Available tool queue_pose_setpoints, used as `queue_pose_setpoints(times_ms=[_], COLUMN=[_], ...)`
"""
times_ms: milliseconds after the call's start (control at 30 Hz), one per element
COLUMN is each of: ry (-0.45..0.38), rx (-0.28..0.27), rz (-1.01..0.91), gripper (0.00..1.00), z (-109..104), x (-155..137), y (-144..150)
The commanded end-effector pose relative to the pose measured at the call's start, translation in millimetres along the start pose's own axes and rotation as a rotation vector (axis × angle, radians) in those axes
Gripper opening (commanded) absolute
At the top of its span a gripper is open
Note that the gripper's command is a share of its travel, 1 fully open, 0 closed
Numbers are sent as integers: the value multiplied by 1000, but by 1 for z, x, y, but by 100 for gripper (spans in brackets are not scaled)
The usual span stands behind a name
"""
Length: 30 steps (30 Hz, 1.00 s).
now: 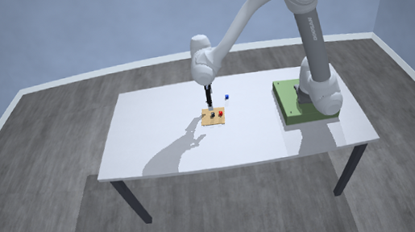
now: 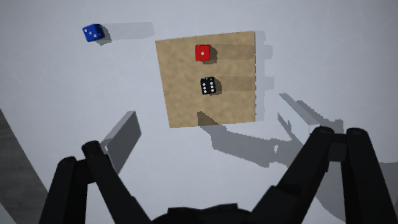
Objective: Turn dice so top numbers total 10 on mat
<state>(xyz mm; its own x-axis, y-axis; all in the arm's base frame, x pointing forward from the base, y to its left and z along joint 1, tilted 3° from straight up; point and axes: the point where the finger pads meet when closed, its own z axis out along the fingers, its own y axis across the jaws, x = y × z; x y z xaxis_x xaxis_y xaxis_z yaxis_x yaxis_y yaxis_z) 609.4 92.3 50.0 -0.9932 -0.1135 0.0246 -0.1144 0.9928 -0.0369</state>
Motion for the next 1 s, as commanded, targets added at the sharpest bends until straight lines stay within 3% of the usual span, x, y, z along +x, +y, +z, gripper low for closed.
queue_pose_setpoints(times_ms=[0,967], ry=[0,0], rx=[0,0], rz=[61,1040], gripper=[100,100], z=[0,5], x=[2,29], y=[-3,-57])
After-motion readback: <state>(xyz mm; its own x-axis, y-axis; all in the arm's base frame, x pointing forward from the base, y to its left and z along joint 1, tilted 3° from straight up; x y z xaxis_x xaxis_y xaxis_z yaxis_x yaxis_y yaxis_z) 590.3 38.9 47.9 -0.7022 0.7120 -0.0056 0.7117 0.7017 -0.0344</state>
